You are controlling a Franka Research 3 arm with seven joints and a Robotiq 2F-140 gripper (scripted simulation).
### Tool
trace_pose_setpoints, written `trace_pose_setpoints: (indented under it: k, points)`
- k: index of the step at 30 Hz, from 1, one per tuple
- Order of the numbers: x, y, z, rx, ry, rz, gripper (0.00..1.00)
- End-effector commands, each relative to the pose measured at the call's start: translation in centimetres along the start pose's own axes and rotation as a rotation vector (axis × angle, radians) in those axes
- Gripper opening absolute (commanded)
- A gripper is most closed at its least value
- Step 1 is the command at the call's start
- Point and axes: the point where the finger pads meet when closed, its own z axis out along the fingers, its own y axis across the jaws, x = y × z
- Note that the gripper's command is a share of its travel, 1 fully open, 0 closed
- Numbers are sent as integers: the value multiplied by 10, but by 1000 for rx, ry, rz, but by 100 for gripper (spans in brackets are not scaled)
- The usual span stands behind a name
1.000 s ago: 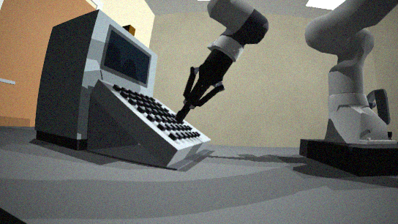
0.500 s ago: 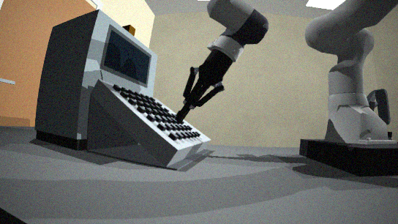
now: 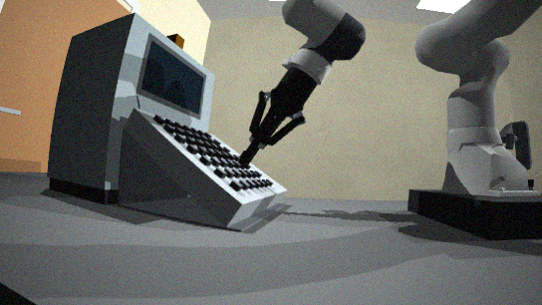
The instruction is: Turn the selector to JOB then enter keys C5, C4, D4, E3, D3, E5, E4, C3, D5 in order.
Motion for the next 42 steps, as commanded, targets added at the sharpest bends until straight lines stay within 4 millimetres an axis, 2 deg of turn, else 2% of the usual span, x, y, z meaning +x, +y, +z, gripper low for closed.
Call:
trace_pose_setpoints:
  k: [1,19,42]
  points:
    - [1,-1,0,4,2,-2,10]
    - [1,-1,-2,4,2,-2,10]
    - [1,-1,-31,4,2,-2,10]
